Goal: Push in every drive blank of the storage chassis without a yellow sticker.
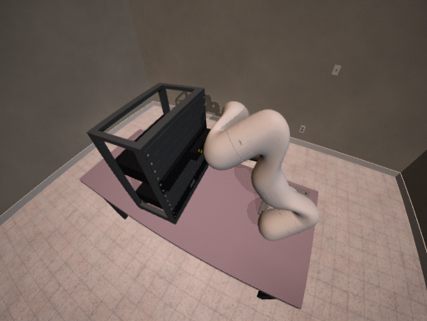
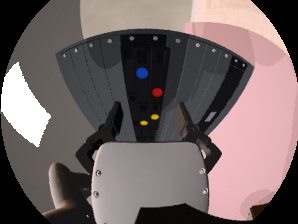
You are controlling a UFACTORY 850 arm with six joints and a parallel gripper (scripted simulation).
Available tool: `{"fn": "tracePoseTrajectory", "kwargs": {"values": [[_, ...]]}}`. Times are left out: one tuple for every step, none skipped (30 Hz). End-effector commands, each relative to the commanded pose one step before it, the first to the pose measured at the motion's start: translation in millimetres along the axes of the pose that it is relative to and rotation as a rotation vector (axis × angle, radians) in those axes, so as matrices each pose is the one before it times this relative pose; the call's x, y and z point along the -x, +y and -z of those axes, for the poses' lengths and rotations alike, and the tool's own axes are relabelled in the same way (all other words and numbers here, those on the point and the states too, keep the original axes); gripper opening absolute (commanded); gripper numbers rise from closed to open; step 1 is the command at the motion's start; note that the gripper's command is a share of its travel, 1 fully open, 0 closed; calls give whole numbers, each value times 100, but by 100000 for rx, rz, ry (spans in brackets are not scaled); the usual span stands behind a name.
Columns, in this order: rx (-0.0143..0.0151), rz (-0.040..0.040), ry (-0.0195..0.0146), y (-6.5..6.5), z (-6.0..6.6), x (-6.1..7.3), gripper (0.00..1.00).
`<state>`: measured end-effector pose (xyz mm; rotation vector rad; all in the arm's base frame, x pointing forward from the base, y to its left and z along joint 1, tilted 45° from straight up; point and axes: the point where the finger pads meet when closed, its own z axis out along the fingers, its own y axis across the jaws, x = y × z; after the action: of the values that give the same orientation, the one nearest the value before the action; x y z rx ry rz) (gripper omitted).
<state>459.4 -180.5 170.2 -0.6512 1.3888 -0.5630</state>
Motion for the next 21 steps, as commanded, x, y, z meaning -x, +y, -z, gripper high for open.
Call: {"fn": "tracePoseTrajectory", "kwargs": {"values": [[-131,118,-55,-75,-26,-12,100],[0,0,0,0,0,0,100],[0,0,0,0,0,0,100],[0,0,0,0,0,0,100],[0,0,0,0,0,0,100],[0,0,0,0,0,0,100],[0,0,0,0,0,0,100],[0,0,0,0,0,0,100],[0,0,0,0,0,0,0],[0,0,0,0,0,0,0],[0,0,0,0,0,0,0],[0,0,0,0,0,0,0],[0,0,0,0,0,0,0],[0,0,0,0,0,0,0],[0,0,0,0,0,0,0],[0,0,0,0,0,0,0],[0,0,0,0,0,0,0],[0,0,0,0,0,0,0],[0,0,0,0,0,0,0],[0,0,0,0,0,0,0],[0,0,0,0,0,0,0]]}}
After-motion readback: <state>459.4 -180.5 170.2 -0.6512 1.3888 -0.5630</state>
